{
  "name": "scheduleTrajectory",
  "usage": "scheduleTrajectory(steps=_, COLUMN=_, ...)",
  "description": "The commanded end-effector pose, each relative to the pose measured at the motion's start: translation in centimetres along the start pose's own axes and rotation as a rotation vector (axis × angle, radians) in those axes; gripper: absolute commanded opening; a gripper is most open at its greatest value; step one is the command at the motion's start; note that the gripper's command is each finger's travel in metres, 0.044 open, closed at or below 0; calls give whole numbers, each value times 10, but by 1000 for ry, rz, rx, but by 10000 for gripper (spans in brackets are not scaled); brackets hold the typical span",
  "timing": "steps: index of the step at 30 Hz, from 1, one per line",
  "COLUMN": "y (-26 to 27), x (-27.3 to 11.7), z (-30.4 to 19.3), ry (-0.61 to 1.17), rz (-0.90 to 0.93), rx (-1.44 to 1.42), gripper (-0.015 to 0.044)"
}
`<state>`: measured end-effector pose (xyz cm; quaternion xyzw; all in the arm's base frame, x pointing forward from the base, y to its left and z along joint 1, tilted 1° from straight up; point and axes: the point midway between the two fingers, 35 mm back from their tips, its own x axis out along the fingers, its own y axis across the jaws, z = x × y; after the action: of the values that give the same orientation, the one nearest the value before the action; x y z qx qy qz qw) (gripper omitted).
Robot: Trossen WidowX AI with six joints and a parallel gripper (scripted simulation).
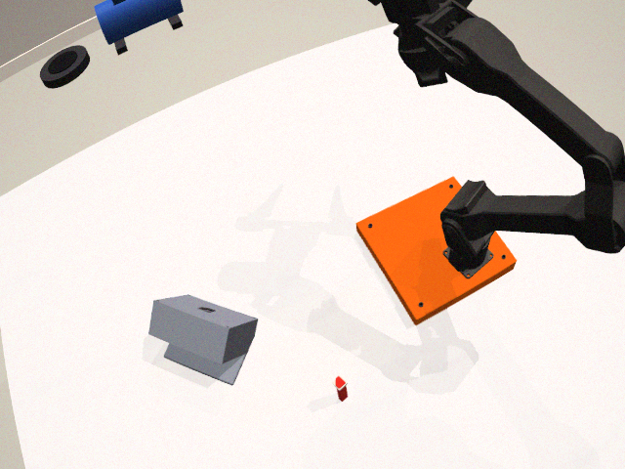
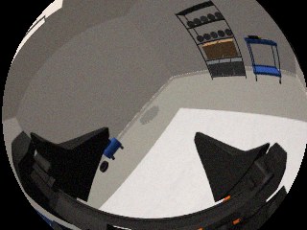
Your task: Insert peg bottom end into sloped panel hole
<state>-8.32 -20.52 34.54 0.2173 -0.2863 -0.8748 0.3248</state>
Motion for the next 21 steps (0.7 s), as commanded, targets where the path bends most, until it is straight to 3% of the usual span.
scheduleTrajectory(steps=1, y=11, x=-2, z=-13, ry=60, rz=38, rx=-98, gripper=440)
scheduleTrajectory(steps=21, y=54, x=-30, z=-100, ry=343, rz=296, rx=-704, gripper=440)
